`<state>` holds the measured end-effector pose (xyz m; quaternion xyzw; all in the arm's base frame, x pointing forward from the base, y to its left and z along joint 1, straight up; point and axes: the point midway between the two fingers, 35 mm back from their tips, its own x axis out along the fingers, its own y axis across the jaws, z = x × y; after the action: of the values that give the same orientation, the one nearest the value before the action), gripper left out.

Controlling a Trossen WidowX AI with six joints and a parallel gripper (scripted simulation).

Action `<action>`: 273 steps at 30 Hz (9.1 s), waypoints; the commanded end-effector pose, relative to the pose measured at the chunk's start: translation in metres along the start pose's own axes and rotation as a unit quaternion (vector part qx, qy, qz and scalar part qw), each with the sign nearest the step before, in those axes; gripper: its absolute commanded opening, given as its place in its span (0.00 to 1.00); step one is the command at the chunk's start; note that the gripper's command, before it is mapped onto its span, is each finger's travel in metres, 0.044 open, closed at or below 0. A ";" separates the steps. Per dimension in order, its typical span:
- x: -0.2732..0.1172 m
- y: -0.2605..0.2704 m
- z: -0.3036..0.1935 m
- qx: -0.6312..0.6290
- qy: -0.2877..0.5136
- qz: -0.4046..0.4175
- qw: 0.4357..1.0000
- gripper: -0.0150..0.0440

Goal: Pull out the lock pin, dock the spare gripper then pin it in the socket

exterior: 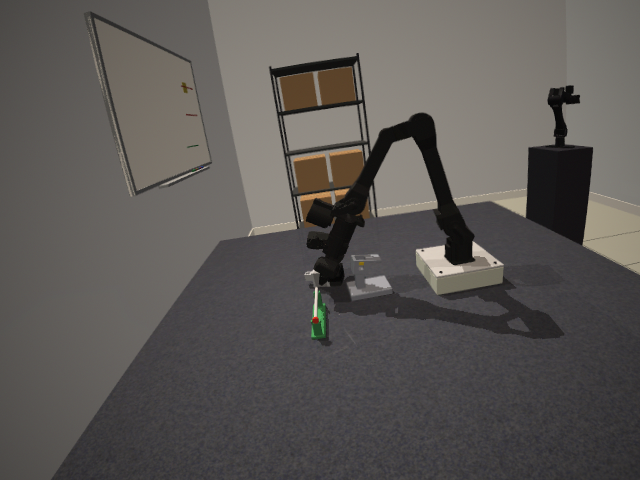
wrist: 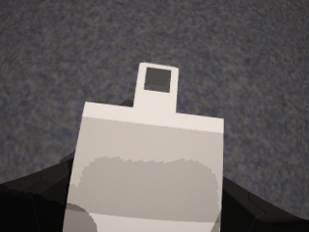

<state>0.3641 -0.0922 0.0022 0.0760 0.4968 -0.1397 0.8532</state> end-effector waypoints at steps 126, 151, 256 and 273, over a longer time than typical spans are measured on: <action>-0.188 0.055 -0.045 -0.772 0.348 -0.253 0.468 0.25; -0.160 0.057 -0.055 -0.772 0.349 -0.252 0.468 0.25; -0.240 0.044 -0.020 -0.806 0.291 -0.239 0.456 1.00; -0.258 0.069 -0.025 -0.827 0.227 -0.230 0.459 0.82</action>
<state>0.2494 0.0021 0.2123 -0.7430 0.5819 0.1579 0.2905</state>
